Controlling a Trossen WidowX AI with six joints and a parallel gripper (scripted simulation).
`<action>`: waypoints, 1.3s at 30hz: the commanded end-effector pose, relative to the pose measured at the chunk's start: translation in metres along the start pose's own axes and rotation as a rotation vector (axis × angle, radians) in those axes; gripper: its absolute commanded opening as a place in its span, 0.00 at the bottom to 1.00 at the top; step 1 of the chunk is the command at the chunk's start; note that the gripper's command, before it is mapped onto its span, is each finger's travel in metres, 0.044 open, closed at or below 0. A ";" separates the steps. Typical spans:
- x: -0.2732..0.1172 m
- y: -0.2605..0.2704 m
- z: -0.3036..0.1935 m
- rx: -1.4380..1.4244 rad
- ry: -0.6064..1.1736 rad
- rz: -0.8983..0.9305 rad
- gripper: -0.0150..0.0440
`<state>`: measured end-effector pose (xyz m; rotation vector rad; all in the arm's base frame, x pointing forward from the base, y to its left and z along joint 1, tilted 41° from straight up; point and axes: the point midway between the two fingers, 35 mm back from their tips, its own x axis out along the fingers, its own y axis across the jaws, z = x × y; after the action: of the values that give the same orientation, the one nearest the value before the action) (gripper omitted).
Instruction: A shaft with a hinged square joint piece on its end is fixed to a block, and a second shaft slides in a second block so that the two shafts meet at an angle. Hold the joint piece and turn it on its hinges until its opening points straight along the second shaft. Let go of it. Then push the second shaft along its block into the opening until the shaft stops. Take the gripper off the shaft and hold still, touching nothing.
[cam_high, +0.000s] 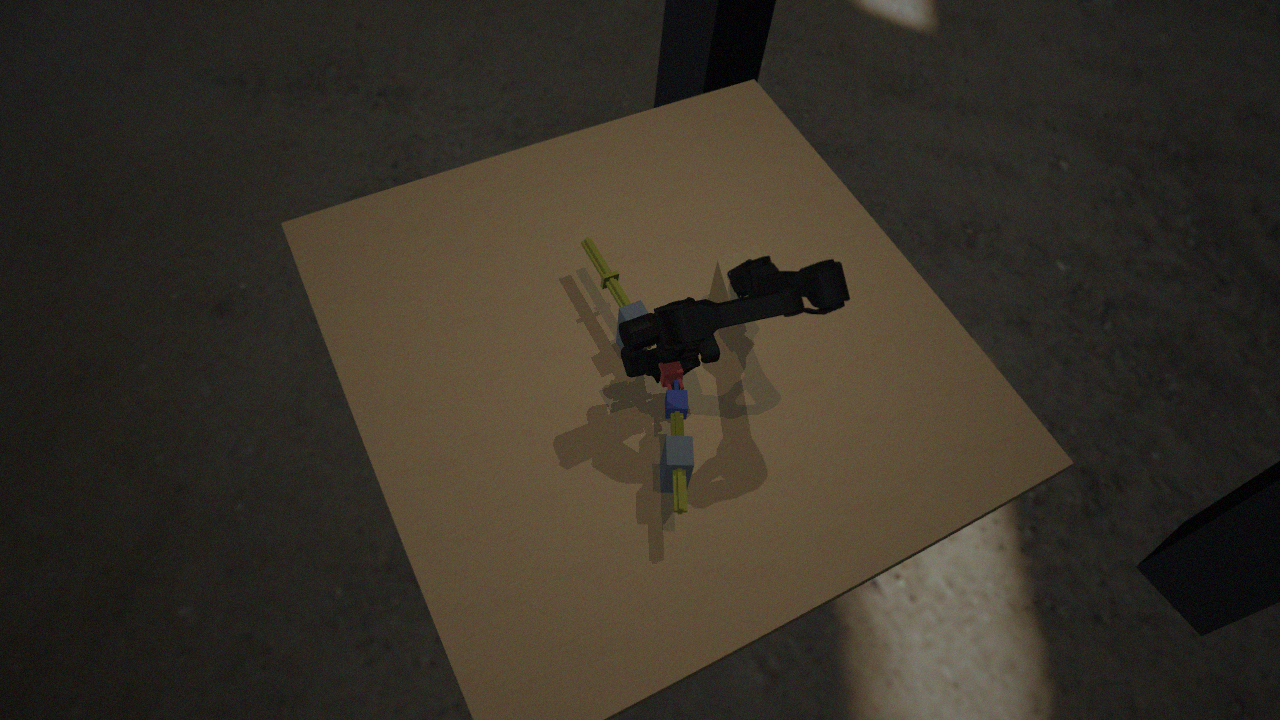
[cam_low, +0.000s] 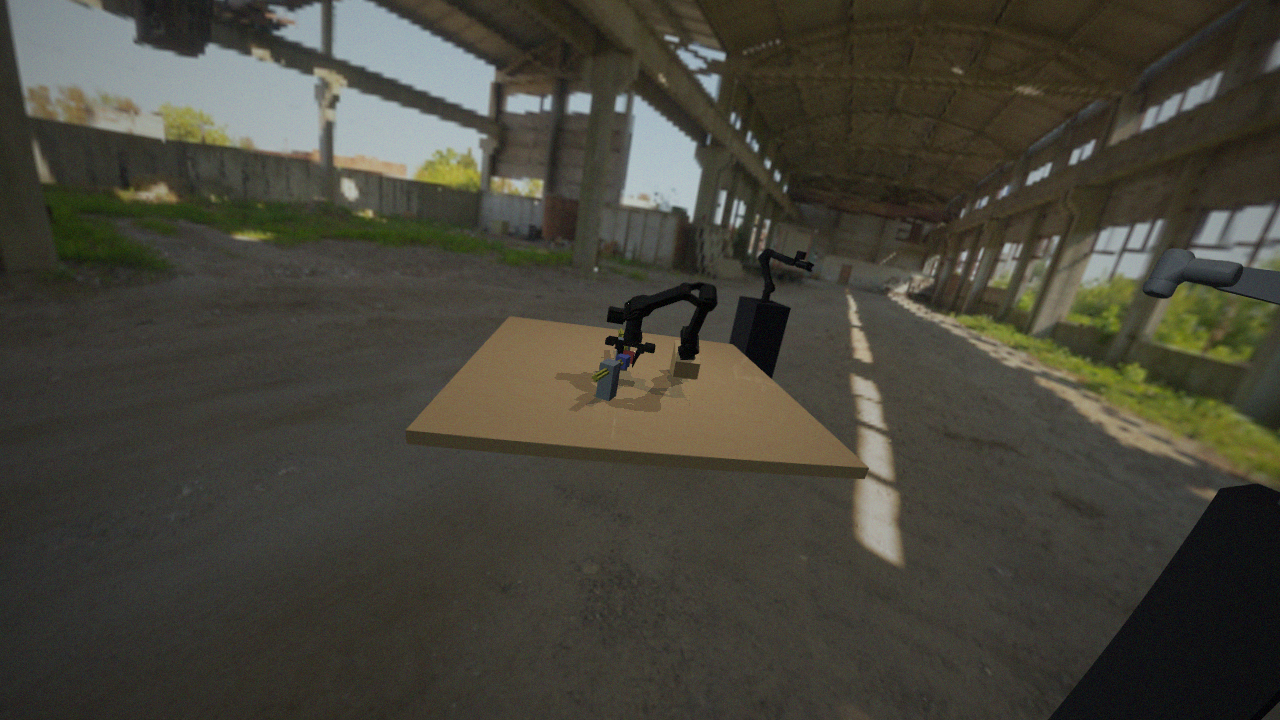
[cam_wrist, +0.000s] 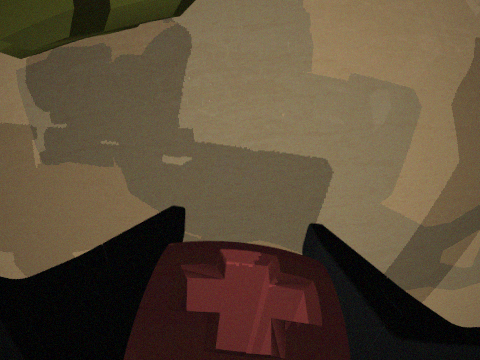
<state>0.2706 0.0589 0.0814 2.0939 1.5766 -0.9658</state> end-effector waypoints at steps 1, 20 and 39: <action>0.001 0.000 0.000 0.001 0.004 -0.001 0.56; 0.001 0.000 0.000 0.001 0.004 -0.001 0.56; 0.000 0.000 0.000 0.000 0.000 0.000 0.25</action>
<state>0.2706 0.0590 0.0814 2.0940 1.5767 -0.9658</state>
